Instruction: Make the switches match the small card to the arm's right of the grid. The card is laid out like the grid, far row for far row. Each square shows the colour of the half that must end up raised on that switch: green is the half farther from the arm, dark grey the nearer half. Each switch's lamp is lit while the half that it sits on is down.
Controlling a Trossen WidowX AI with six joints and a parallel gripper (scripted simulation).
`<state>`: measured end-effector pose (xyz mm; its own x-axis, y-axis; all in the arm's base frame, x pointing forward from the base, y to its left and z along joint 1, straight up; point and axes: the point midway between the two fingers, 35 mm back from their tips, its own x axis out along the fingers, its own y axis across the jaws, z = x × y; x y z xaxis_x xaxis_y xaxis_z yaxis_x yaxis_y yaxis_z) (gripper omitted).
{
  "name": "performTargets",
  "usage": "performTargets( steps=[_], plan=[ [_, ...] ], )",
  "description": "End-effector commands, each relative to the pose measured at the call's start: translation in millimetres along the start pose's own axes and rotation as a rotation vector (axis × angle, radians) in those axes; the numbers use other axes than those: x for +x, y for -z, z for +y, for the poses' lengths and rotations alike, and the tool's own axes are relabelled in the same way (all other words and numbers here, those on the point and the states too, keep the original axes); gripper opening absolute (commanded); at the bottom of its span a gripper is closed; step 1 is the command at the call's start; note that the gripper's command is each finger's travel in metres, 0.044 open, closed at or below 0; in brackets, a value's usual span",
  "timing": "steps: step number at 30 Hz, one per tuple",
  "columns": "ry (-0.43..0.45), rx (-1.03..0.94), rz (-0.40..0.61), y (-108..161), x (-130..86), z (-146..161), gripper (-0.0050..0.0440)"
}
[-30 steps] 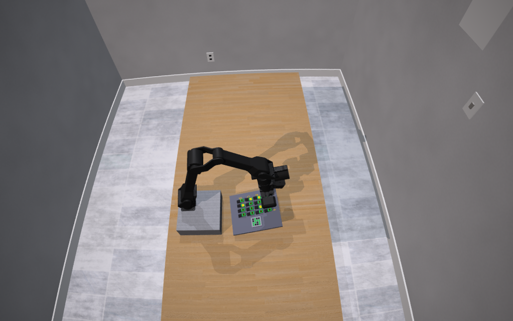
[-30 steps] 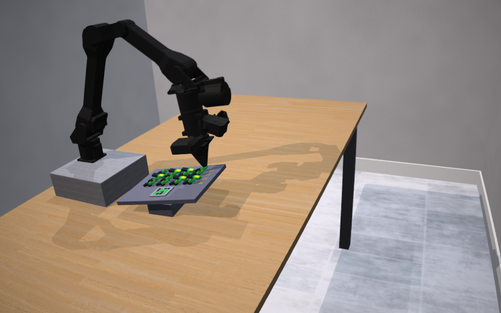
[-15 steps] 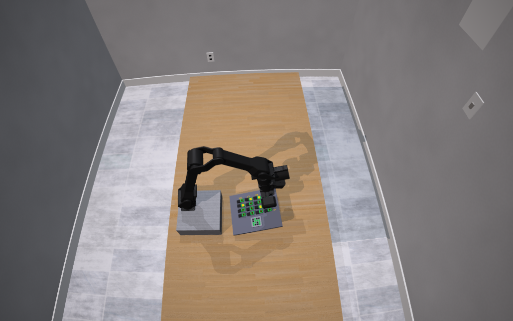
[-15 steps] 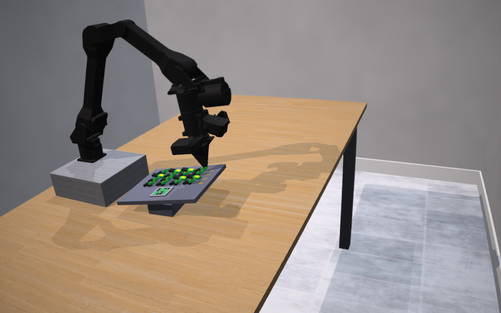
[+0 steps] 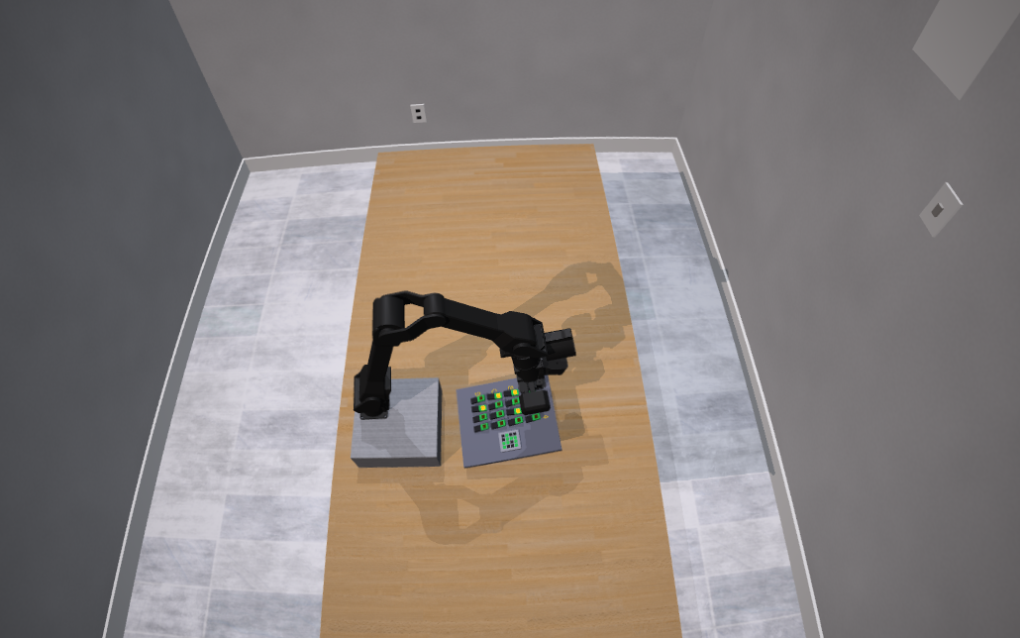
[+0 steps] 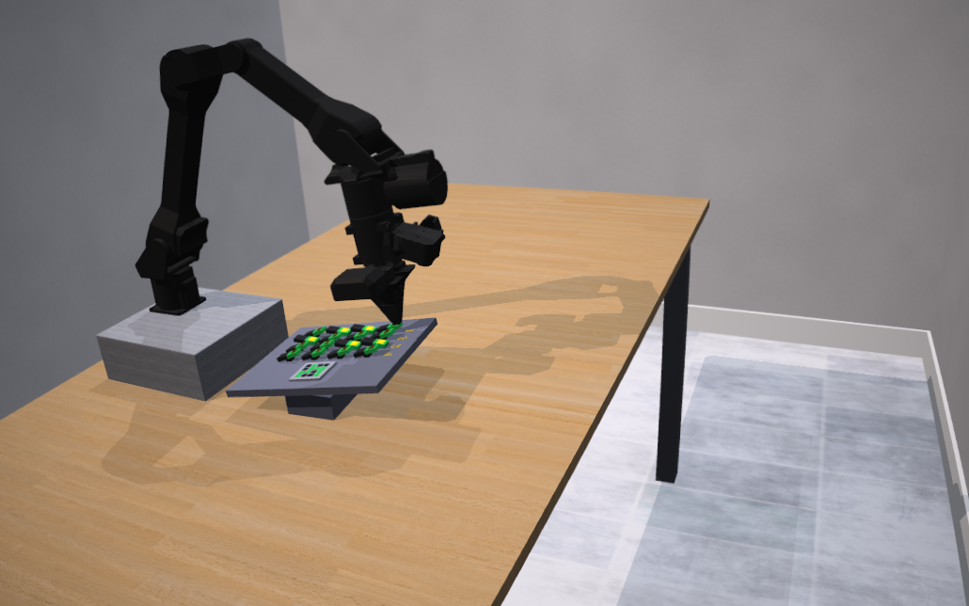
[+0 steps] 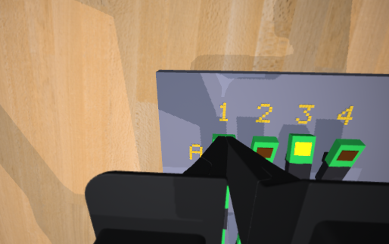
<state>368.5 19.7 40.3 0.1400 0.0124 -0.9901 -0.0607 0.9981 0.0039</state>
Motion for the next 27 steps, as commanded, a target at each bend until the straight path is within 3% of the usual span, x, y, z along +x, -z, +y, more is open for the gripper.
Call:
performTargets(
  steps=[1,13,20,25,27],
  plan=[
    [0.001,-0.007,-0.004,0,0,1,-0.005],
    [0.002,-0.007,-0.013,-2,-1,1,-0.005],
    [0.004,-0.007,-0.072,-4,-75,0,-0.005],
    [0.004,-0.007,-0.073,-4,-77,0,-0.005],
    [0.004,-0.004,-0.045,1,-69,-2,-0.005]
  ],
)
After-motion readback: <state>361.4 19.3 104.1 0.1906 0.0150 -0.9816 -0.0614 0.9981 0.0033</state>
